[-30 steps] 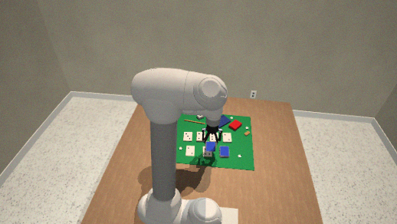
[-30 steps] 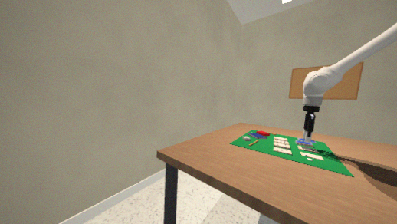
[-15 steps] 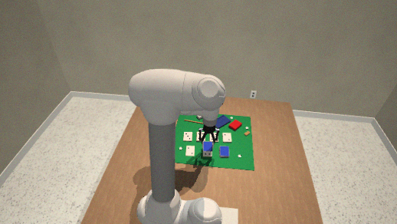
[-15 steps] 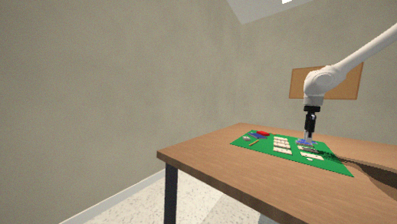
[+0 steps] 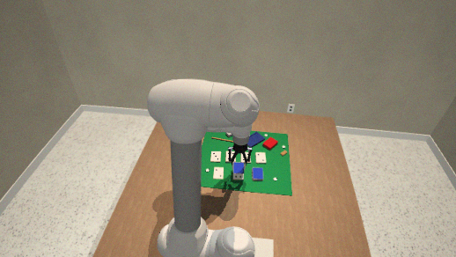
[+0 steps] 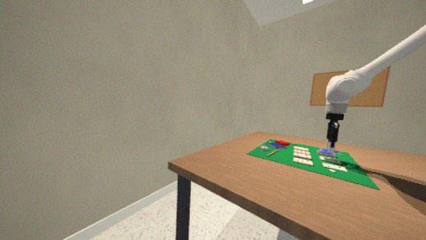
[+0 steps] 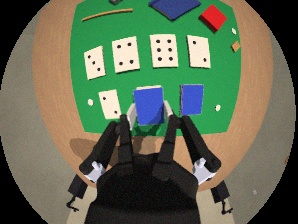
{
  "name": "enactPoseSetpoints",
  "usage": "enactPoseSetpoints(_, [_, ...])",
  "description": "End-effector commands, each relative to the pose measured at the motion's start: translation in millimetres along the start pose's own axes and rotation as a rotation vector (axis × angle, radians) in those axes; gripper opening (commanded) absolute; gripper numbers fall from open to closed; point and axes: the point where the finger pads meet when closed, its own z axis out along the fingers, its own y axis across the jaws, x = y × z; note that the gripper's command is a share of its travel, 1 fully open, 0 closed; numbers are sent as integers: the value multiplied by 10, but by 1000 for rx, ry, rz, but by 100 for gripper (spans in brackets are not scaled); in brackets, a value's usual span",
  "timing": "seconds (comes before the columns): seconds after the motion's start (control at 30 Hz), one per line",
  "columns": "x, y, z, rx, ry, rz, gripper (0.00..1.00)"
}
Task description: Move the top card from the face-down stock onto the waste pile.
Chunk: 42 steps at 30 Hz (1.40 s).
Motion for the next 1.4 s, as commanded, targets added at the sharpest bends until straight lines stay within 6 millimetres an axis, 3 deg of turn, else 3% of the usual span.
enactPoseSetpoints(0.0, [-41,-18,19,-4,-5,-7,43])
enactPoseSetpoints(0.8, [-85,-20,329,-4,-5,-7,43])
enactPoseSetpoints(1.37, [-98,-20,426,-4,-5,-7,43])
